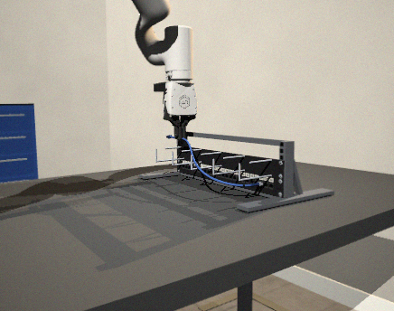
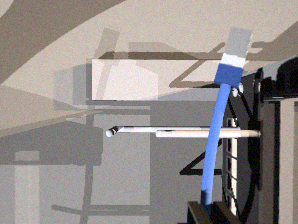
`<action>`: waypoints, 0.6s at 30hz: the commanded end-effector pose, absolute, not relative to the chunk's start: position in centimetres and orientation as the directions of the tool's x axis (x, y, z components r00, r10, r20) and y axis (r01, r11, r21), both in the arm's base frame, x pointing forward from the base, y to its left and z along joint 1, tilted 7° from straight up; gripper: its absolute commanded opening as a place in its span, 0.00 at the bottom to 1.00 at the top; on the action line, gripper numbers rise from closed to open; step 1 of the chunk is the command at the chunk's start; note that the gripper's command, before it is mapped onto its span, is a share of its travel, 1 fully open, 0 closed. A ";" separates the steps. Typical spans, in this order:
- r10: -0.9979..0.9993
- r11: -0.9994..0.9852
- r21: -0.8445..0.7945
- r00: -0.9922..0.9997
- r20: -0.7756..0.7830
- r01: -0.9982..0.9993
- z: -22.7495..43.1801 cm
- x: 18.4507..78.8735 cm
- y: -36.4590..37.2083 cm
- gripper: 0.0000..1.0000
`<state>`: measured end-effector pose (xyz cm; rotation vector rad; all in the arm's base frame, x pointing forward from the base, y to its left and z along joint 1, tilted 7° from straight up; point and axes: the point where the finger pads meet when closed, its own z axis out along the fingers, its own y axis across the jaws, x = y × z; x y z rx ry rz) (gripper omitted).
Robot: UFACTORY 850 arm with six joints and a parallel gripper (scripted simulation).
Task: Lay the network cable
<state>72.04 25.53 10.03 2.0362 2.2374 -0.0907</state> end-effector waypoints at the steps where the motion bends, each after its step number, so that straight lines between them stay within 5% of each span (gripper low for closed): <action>1: 0.988 0.096 0.036 -0.091 -0.124 0.995 10.1 72.1 25.6 0.00; 18: 0.988 0.096 0.036 -0.091 -0.124 0.995 10.0 71.7 25.5 0.00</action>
